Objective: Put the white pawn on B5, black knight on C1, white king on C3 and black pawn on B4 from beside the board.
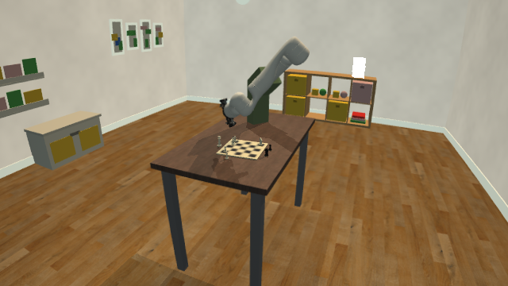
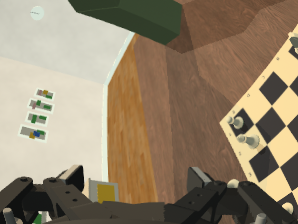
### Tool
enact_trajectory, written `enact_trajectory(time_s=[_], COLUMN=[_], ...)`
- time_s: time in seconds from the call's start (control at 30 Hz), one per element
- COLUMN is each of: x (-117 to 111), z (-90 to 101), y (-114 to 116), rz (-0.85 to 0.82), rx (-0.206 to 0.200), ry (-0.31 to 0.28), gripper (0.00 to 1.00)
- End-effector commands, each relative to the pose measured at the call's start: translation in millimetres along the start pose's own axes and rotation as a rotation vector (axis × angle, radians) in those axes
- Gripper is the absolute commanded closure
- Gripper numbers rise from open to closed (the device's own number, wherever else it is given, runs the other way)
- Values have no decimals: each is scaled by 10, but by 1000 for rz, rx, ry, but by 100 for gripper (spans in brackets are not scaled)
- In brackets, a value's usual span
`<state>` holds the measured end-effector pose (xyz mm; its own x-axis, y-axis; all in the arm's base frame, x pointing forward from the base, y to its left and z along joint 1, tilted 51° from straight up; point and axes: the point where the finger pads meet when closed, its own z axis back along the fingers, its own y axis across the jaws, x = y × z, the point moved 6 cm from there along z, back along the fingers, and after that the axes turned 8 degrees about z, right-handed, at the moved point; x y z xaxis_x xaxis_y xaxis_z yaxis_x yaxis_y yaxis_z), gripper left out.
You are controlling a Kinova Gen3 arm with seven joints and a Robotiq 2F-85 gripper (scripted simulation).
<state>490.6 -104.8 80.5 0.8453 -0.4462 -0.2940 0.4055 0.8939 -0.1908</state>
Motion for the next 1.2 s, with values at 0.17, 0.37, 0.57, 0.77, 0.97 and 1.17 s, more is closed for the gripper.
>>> enact_trajectory(time_s=[0.17,0.37,0.57,0.77,0.97,1.17], x=[-485,-937,-1304,-1498,-1498,-1558], z=[852,1295,1569,1565,1565,1557], y=[226,361,429,738,738,847], rz=[246,435,578,734,734,785], rx=[66,94,104,4,4,-32], ry=[-159,-265,-347,-374,-374,-383], gripper=[0,0,0,0,0,0])
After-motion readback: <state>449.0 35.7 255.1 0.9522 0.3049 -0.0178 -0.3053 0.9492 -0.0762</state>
